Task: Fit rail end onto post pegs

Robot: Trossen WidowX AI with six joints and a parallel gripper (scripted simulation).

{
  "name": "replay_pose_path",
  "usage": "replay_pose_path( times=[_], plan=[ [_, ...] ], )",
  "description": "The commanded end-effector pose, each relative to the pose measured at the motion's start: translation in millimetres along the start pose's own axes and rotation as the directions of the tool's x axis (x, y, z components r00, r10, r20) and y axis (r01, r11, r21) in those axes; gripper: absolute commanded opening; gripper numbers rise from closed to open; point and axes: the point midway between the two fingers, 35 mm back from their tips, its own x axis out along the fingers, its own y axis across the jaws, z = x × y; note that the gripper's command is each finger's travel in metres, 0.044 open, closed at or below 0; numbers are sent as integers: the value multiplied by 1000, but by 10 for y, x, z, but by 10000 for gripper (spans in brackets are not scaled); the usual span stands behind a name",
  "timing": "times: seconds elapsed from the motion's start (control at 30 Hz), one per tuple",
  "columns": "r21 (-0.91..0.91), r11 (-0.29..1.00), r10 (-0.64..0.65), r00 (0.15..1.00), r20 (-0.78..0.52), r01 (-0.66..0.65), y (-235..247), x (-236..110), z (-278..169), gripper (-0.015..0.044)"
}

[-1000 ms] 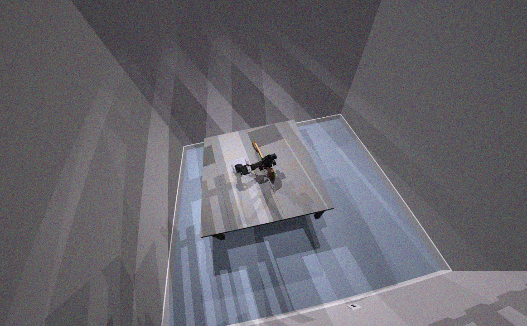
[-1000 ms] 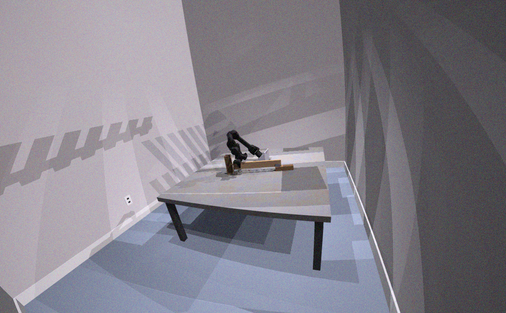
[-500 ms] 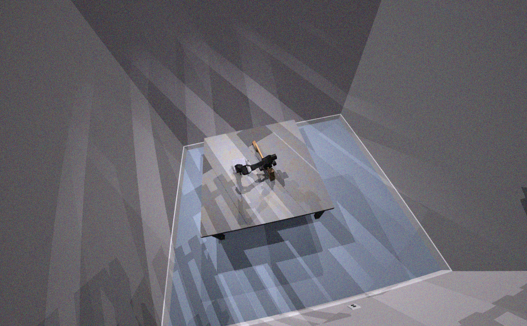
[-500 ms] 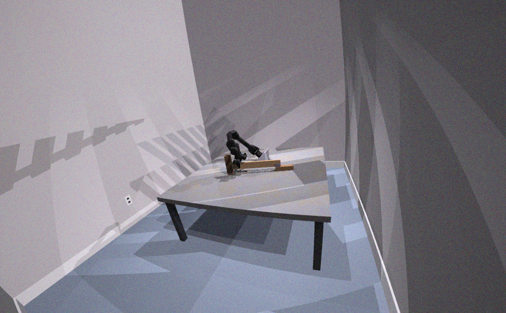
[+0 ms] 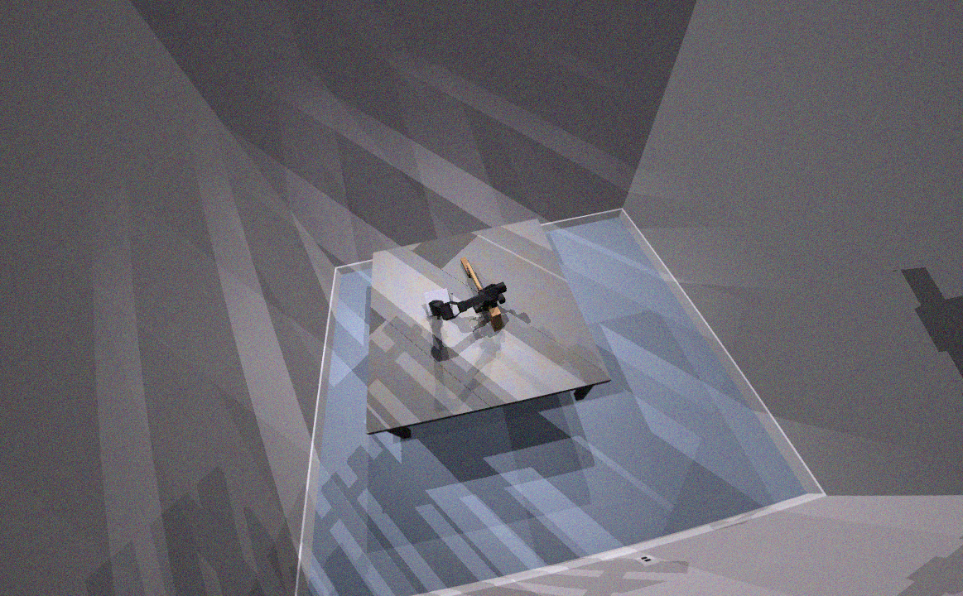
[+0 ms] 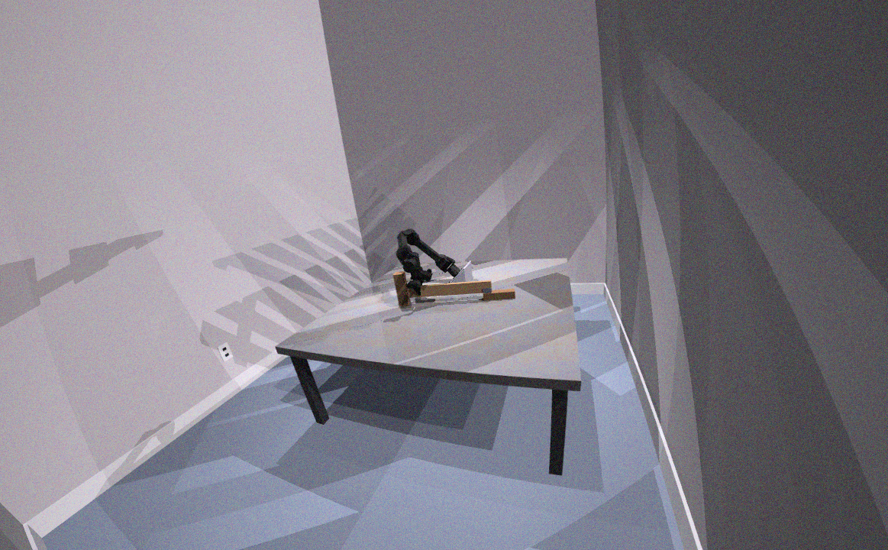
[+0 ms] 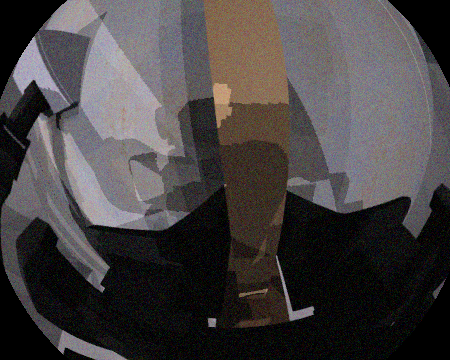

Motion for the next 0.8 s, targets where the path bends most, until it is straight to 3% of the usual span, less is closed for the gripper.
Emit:
replay_pose_path(
  times=[0.0,0.77],
  plan=[
    [-3,1000,-6,1000,-4,6,-13,-19,-26,0],
    [-3,1000,-6,1000,-4,6,-12,-25,-98,0]
  ],
)
